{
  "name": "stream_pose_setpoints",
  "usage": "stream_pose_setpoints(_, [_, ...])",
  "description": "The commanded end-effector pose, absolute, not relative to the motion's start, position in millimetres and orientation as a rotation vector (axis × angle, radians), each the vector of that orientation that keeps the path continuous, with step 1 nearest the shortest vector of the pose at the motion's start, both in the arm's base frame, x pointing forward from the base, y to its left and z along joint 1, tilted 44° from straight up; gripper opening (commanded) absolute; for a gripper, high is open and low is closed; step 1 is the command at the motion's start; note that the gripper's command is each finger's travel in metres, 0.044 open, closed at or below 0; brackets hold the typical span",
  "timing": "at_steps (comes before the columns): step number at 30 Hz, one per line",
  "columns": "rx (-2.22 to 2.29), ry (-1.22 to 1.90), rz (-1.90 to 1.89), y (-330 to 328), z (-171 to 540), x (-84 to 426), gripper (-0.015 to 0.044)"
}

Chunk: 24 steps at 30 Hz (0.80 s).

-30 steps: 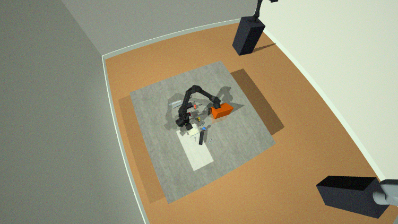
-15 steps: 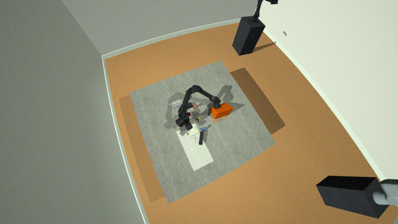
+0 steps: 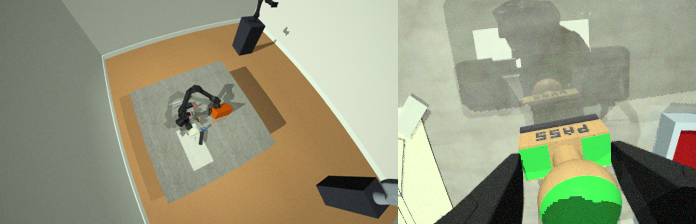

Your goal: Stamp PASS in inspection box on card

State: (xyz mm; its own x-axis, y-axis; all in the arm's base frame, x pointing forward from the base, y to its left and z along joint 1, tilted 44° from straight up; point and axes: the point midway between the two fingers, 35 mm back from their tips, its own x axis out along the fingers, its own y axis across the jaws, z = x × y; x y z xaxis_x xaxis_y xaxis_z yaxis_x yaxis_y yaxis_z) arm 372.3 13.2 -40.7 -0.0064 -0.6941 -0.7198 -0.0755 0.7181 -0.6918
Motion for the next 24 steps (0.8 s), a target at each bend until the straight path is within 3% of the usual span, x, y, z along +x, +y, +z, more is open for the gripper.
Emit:
stream_pose_setpoints(1, [-0.652,1.519,-0.547,16.2,-38.6,372.5,0.0])
stream_pose_setpoints(24, [-0.652,1.519,-0.546,24.1,-30.7,372.9,0.0])
